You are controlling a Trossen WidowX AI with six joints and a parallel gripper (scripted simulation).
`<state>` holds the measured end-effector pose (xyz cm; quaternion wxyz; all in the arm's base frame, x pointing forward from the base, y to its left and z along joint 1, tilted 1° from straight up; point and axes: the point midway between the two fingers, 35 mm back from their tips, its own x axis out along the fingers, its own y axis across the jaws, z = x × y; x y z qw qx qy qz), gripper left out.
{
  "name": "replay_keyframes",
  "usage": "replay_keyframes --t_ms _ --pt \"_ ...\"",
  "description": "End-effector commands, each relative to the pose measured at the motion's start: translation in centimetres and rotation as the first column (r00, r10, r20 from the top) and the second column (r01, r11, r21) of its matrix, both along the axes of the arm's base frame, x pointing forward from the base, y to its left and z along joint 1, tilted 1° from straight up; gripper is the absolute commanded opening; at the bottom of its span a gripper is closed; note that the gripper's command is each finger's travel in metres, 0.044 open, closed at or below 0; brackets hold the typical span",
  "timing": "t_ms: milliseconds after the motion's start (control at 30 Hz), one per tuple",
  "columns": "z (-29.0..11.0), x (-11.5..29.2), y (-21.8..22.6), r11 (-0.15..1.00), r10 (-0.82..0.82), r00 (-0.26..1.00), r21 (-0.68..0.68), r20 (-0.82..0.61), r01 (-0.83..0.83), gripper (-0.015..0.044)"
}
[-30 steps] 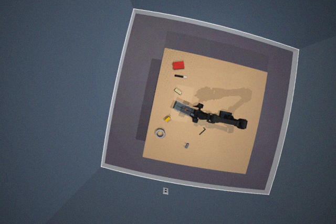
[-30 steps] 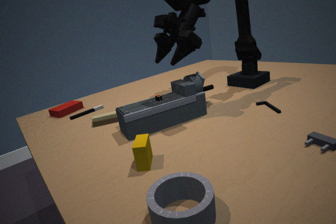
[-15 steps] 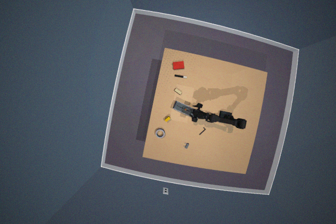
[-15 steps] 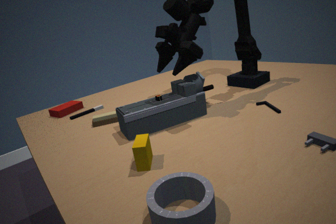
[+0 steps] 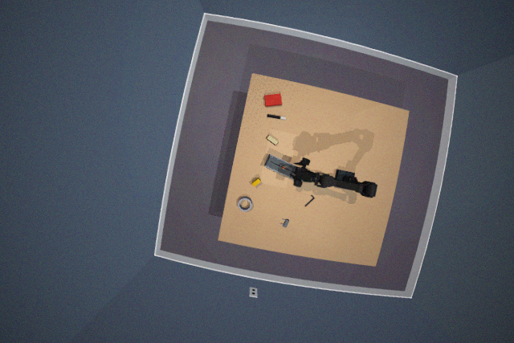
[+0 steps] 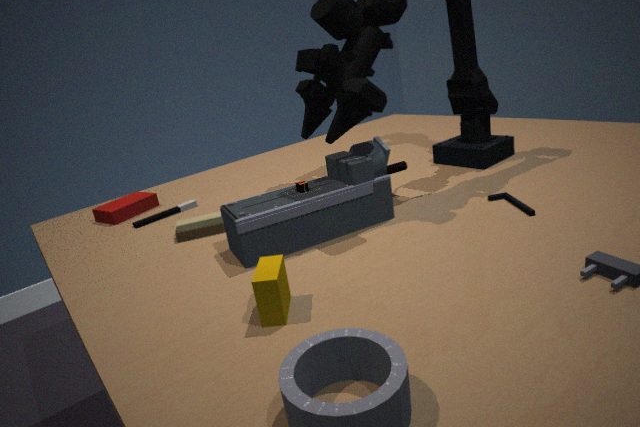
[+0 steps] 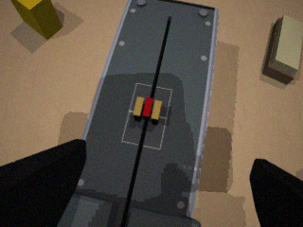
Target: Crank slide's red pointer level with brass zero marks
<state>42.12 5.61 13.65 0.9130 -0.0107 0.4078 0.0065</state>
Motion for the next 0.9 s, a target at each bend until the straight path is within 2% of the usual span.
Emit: replay_keyframes --t_ms 0,333,867 --pt "-0.04 0.01 0.10 1.000 0.007 1.000 0.002 -0.001 -0.007 0.0256" --pt "-0.04 0.01 0.10 1.000 0.007 1.000 0.002 -0.001 -0.007 0.0000" --pt "0.00 0.00 0.02 1.000 0.001 1.000 0.001 0.000 -0.001 0.0000"
